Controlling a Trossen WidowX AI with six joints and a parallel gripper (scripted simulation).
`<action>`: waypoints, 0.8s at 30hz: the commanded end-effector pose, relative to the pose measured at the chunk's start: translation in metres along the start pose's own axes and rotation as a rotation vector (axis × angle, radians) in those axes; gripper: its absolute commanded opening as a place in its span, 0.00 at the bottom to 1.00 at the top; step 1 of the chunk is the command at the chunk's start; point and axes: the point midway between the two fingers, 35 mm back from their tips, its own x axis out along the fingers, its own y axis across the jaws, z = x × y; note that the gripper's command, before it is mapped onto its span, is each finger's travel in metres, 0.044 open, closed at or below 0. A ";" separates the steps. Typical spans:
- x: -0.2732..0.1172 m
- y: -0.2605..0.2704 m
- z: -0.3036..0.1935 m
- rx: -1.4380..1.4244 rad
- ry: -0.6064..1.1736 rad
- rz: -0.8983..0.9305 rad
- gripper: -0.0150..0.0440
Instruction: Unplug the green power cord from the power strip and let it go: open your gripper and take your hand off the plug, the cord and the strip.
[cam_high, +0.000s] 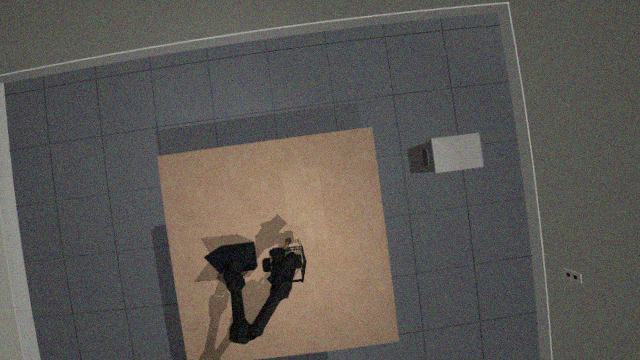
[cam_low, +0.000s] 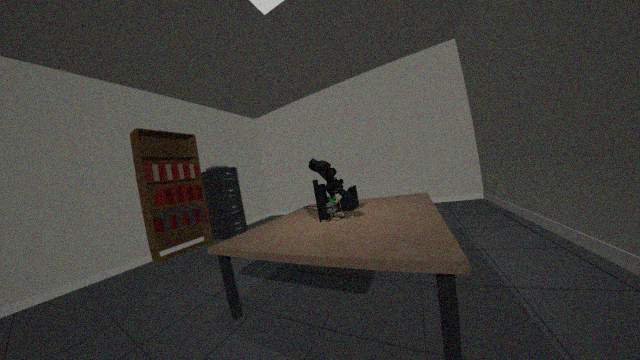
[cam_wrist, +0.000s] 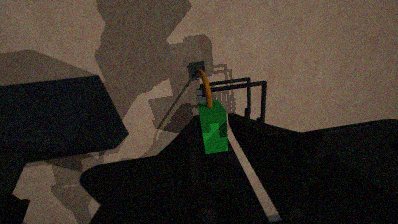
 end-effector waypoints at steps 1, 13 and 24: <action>0.003 0.000 -0.001 -0.004 0.002 -0.002 0.53; 0.001 0.000 0.000 0.000 0.000 0.001 0.26; 0.000 -0.001 0.013 -0.001 -0.001 0.000 0.25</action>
